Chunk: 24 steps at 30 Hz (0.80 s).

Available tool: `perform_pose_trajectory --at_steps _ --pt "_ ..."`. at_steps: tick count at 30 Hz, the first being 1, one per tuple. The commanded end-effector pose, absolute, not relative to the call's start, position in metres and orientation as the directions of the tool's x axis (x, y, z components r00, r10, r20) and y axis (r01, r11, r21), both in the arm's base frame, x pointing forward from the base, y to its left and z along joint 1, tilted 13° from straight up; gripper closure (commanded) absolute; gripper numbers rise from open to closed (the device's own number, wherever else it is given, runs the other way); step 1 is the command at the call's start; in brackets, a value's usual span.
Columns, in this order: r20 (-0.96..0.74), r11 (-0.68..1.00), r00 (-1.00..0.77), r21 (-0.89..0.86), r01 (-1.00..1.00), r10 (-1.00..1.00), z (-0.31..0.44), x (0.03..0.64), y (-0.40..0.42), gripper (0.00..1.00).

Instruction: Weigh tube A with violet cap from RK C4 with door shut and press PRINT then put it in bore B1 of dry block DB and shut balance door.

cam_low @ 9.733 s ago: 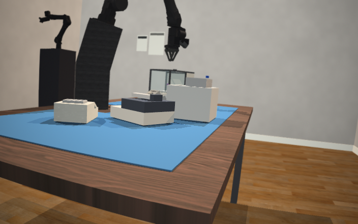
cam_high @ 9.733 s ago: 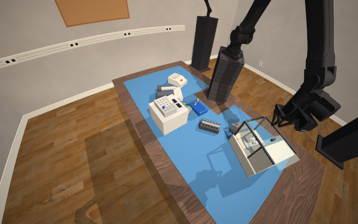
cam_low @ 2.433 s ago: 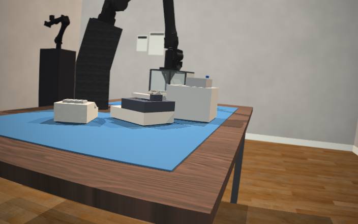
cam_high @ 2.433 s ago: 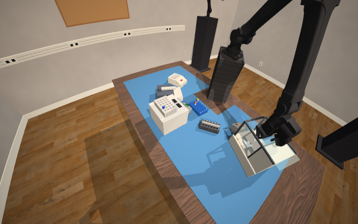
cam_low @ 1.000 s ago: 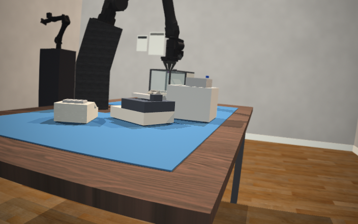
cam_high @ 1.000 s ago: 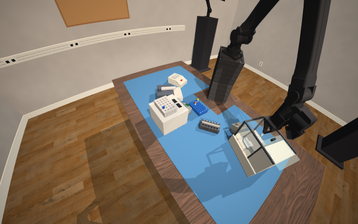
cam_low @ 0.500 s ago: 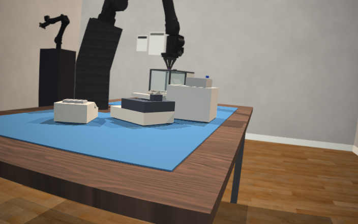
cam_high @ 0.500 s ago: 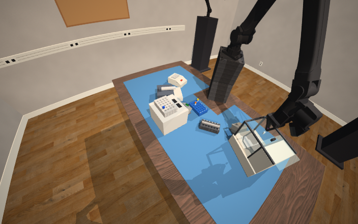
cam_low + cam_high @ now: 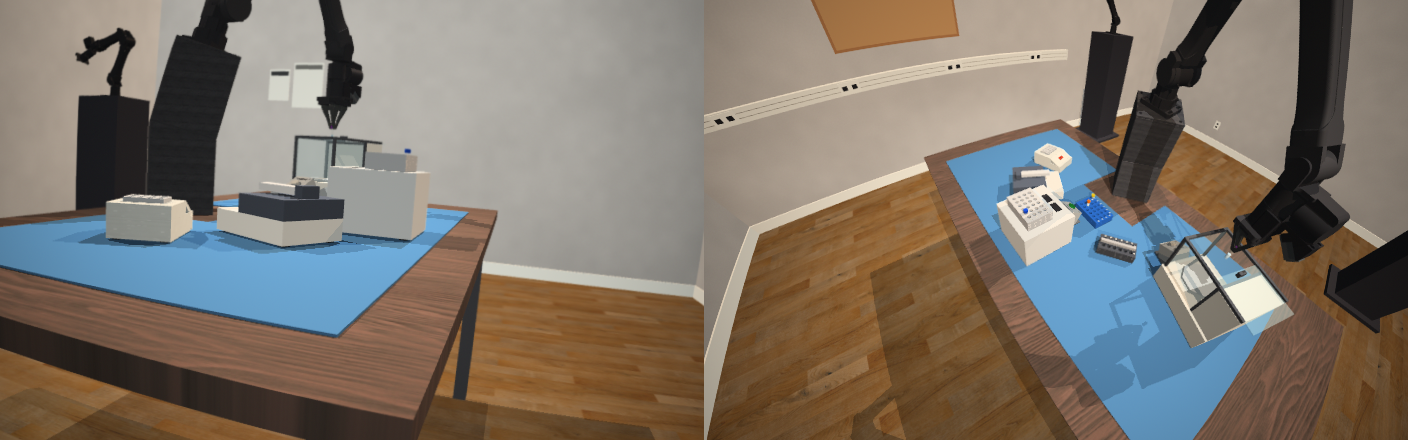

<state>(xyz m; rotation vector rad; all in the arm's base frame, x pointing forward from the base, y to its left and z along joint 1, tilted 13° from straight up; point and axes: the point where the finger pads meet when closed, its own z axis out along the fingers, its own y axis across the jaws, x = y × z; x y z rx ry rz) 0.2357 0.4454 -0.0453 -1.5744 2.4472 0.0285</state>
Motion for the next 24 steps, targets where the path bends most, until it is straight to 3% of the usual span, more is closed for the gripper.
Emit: perform_pose_trajectory --at_steps 1,24 --pt "-0.224 0.431 -0.400 -0.108 -0.896 -0.889 -0.031 0.233 0.450 0.91" --pt "-0.227 0.429 -0.397 -0.108 -0.897 -0.889 -0.009 0.234 0.450 0.91"
